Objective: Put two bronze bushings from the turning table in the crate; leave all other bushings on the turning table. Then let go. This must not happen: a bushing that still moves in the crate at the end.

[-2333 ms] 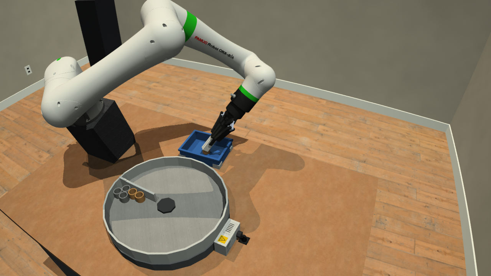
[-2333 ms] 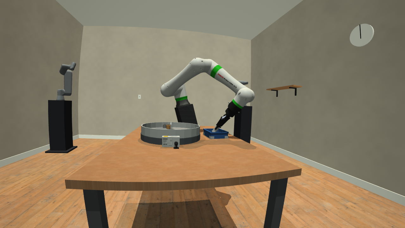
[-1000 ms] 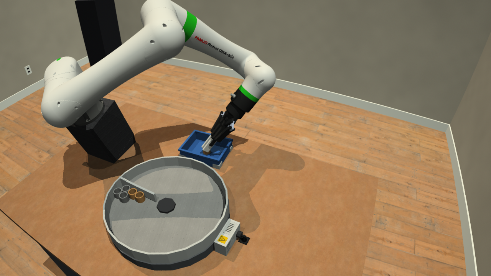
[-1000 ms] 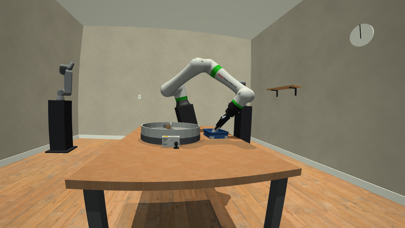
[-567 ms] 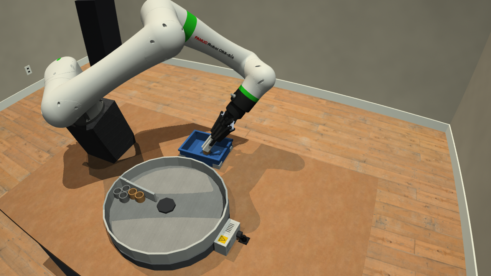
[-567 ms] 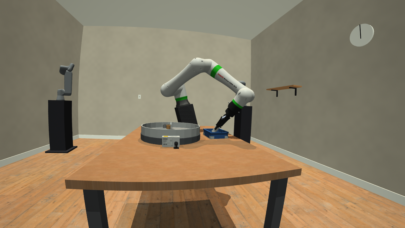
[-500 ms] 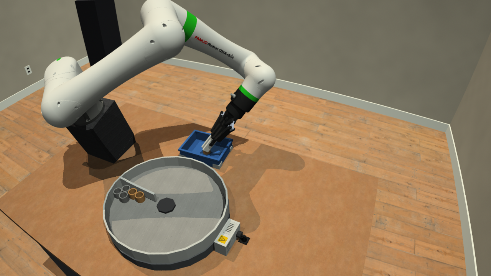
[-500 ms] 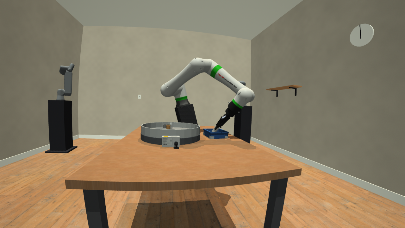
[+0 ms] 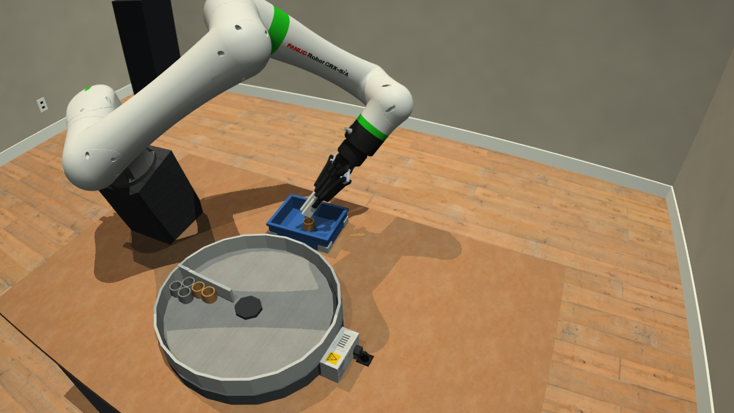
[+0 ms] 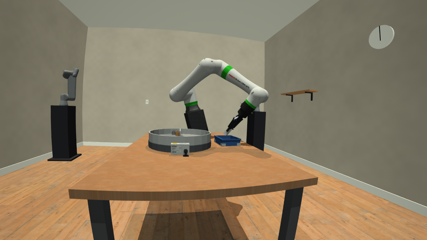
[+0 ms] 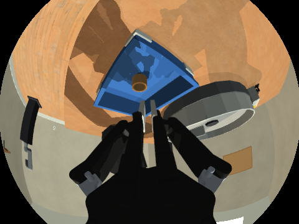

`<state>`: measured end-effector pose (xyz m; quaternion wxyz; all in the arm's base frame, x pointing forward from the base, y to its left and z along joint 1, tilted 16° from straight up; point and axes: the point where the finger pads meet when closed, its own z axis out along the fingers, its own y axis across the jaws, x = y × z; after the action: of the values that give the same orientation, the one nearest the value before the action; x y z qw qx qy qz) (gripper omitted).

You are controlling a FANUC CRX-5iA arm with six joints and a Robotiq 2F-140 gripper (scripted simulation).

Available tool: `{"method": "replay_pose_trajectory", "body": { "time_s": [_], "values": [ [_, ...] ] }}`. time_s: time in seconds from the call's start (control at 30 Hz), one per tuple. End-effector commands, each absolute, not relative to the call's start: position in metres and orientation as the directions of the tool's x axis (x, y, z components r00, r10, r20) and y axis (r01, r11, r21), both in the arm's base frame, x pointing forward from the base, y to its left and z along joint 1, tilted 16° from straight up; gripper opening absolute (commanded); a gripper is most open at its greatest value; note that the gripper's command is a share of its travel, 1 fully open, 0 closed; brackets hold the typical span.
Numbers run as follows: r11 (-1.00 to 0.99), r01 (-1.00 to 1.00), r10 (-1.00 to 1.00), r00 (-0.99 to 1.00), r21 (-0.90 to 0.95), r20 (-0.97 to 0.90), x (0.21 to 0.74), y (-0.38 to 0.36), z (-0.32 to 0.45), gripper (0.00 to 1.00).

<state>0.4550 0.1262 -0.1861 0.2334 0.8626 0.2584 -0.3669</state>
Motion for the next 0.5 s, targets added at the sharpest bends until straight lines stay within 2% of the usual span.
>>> {"method": "replay_pose_trajectory", "body": {
  "time_s": [0.0,0.47],
  "values": [
    [-0.758,0.617,0.275,0.598,0.213,-0.753,0.455,0.128,-0.18,0.07],
    [-0.758,0.617,0.275,0.598,0.213,-0.753,0.456,0.142,-0.13,0.07]
  ]
}}
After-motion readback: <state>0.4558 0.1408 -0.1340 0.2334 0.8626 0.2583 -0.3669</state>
